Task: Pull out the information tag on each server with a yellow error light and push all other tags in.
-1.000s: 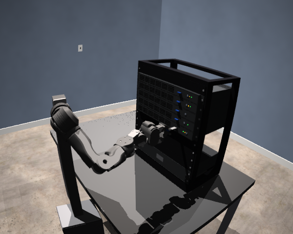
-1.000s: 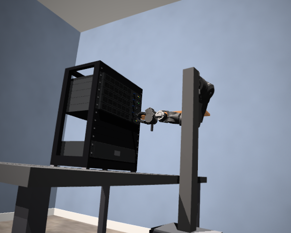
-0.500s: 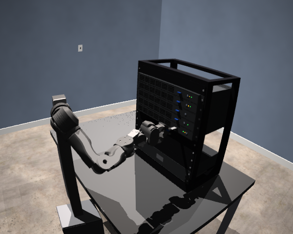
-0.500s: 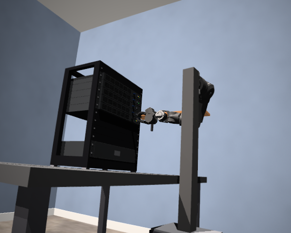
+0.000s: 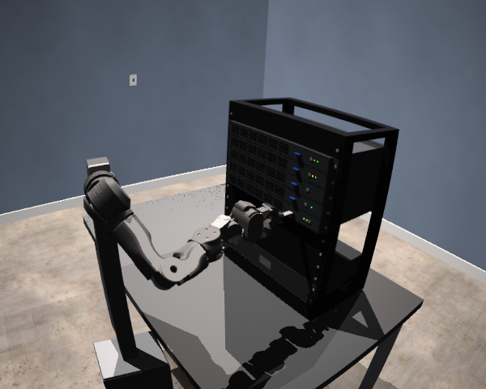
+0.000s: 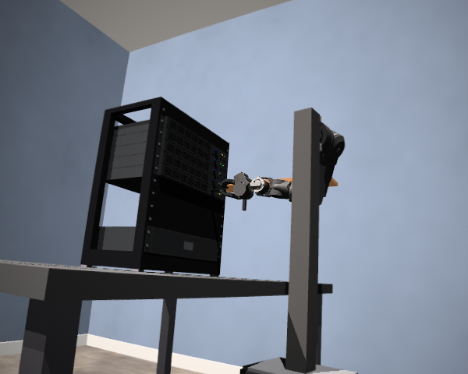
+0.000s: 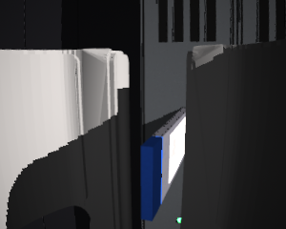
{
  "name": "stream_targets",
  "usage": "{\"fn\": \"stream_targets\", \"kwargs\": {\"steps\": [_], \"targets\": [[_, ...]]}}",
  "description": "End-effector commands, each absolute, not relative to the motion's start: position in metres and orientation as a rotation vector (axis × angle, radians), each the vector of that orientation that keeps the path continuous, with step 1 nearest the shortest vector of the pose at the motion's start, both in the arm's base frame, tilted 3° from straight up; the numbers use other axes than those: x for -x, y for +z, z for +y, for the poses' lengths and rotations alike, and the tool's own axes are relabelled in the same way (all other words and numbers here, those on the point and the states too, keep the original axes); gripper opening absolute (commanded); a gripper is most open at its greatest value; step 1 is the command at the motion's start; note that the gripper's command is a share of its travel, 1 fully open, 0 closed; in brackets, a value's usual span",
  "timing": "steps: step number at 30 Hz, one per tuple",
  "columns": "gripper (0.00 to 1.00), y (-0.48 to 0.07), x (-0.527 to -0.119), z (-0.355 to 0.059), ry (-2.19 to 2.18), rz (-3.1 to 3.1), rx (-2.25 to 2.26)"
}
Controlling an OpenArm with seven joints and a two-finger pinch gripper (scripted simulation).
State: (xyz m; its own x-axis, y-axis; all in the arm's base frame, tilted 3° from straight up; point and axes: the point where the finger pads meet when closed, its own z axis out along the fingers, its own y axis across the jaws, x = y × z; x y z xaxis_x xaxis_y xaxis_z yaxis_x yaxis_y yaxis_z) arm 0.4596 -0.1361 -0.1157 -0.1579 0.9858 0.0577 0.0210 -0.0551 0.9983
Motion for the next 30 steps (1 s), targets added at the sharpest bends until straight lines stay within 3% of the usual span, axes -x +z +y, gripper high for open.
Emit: {"fn": "stream_targets", "kwargs": {"steps": [1, 8, 18, 30], "targets": [[0.10, -0.113, -0.456, -0.138, 1.365, 1.301, -1.181], [0.10, -0.114, -0.421, -0.146, 1.365, 1.300, -1.181], [0.10, -0.113, -0.413, -0.148, 1.365, 1.300, -1.180], [0.10, -0.052, -0.413, -0.152, 1.364, 1.300, -1.181]]}}
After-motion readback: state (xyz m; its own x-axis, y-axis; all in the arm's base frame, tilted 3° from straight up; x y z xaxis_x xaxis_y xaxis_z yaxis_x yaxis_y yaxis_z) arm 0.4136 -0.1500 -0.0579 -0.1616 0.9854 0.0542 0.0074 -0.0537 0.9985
